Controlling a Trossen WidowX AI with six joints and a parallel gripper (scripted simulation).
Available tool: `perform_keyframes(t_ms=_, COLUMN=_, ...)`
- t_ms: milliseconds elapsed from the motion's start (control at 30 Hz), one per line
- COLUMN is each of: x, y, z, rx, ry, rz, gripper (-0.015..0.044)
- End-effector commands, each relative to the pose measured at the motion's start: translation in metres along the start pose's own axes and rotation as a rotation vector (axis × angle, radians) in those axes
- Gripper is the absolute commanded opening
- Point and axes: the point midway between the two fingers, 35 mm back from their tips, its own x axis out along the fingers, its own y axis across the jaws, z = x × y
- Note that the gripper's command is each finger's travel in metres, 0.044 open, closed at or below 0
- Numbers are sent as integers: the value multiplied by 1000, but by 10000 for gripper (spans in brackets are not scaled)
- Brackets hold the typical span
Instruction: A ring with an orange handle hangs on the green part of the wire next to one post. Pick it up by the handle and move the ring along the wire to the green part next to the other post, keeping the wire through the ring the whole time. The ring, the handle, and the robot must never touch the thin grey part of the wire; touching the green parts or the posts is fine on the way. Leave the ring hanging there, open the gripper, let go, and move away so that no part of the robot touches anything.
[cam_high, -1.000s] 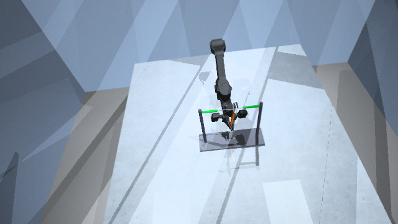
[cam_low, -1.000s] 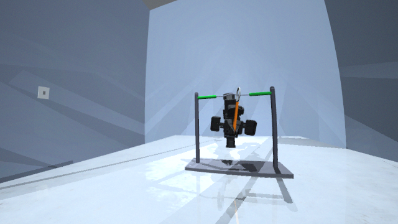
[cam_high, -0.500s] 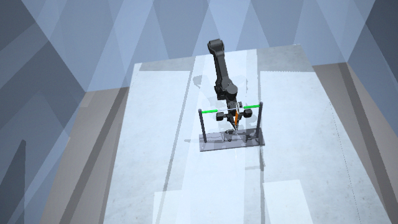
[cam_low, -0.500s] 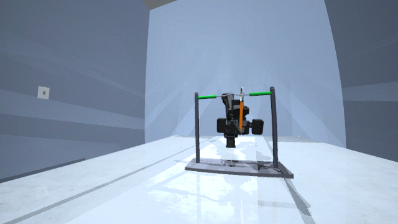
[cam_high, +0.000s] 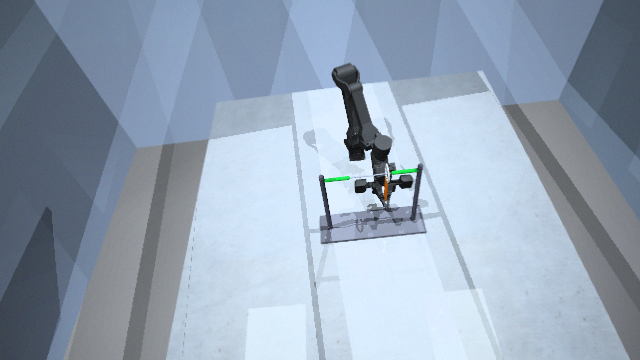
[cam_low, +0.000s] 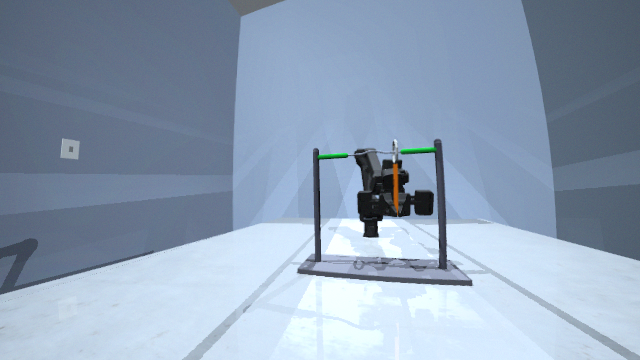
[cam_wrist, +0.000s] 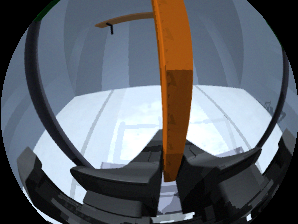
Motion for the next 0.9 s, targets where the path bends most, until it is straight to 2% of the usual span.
perform_keyframes(t_ms=0, x=0, y=5, z=0, rx=12, ry=0, rz=-7, gripper=-150)
perform_keyframes(t_ms=867, x=0, y=33, z=0, rx=19, ry=-1, rz=-18, gripper=-150)
